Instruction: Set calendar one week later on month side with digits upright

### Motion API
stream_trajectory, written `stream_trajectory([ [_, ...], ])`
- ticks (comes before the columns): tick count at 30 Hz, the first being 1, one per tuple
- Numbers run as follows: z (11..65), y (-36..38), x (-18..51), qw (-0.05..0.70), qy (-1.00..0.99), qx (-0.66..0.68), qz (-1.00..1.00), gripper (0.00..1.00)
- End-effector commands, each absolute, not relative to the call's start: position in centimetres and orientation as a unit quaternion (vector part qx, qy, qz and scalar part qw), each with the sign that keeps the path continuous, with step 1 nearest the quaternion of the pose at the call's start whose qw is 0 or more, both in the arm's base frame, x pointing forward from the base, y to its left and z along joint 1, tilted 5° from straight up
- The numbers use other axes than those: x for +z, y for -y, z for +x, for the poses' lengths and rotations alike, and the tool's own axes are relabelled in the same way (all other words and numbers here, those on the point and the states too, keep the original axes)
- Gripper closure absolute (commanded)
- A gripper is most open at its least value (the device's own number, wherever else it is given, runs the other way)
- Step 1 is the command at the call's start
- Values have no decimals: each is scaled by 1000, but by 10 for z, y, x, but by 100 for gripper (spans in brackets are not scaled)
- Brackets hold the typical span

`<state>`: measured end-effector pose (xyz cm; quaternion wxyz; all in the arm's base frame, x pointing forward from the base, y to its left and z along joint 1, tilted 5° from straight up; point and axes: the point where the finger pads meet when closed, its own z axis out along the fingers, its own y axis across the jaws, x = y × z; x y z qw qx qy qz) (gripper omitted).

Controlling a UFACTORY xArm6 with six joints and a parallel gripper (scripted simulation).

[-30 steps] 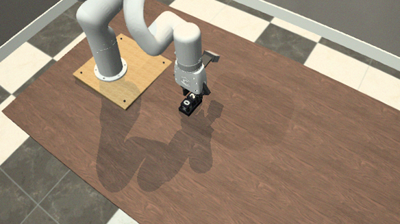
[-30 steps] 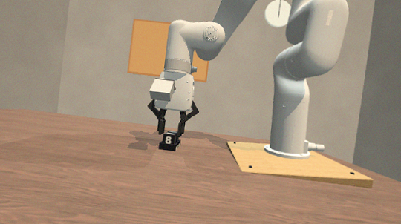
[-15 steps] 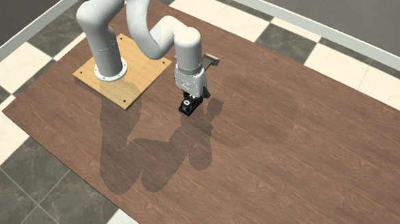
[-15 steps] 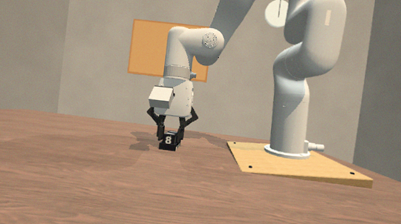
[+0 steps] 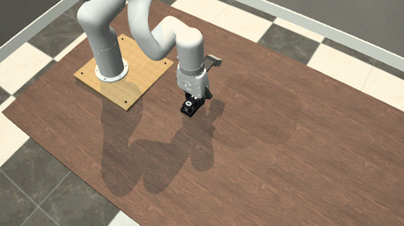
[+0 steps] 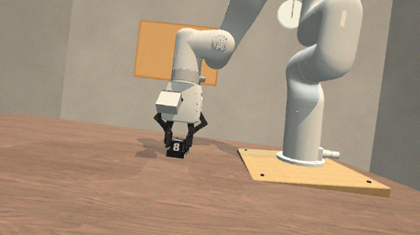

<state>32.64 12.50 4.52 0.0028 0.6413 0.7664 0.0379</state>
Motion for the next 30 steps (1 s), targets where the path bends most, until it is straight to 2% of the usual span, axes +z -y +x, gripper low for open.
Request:
stream_trajectory([
  [1, 328, -125, 46, 4, -766, 39, 641, 51],
  [19, 328, -125, 46, 4, -766, 39, 641, 51],
  [20, 328, -125, 46, 4, -766, 39, 641, 71],
  [30, 328, -125, 46, 4, -766, 39, 641, 71],
])
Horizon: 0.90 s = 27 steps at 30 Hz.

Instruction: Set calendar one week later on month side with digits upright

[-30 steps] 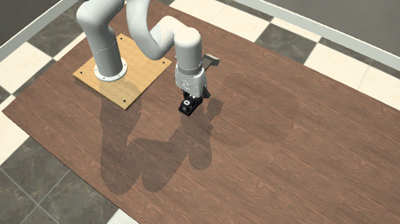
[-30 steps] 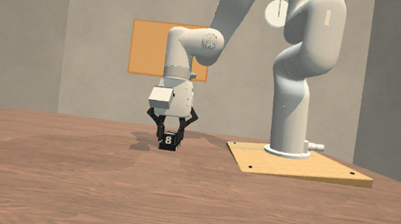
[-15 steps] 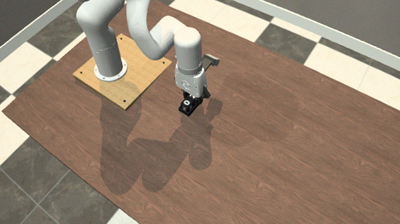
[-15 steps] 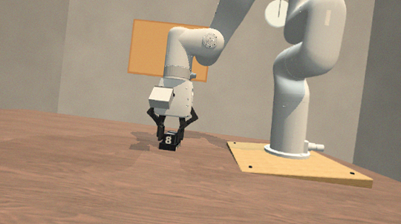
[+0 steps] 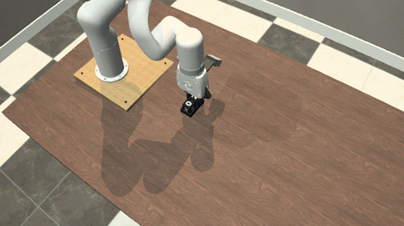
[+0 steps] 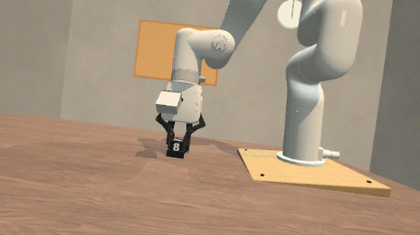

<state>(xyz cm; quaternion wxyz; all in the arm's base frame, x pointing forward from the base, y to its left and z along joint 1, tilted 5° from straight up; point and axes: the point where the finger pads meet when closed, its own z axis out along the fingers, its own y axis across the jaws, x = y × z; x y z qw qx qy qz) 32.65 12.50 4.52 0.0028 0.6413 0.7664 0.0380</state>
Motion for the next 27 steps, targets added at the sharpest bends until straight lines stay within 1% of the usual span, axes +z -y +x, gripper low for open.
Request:
stream_trajectory([
  [1, 328, -125, 46, 4, -766, 39, 641, 71],
  [27, 327, -125, 50, 4, -766, 39, 641, 71],
])
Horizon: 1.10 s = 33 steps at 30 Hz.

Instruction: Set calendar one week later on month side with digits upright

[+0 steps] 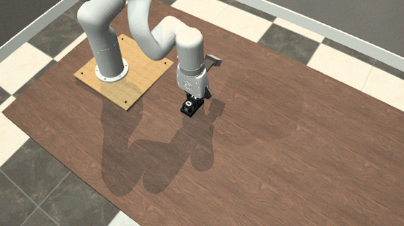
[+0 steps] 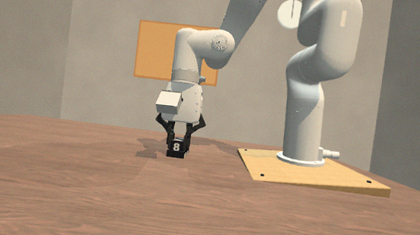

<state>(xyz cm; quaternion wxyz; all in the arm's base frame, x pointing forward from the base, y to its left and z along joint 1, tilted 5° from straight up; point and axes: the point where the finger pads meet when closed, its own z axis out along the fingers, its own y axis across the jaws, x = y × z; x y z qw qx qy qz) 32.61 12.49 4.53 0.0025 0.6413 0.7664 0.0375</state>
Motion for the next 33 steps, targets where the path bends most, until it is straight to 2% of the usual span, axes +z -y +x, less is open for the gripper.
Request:
stream_trajectory([
  [1, 327, -125, 52, 4, -766, 39, 641, 71],
  [18, 322, -120, 142, 4, -766, 39, 641, 71],
  [33, 323, -120, 146, 4, -768, 39, 639, 71],
])
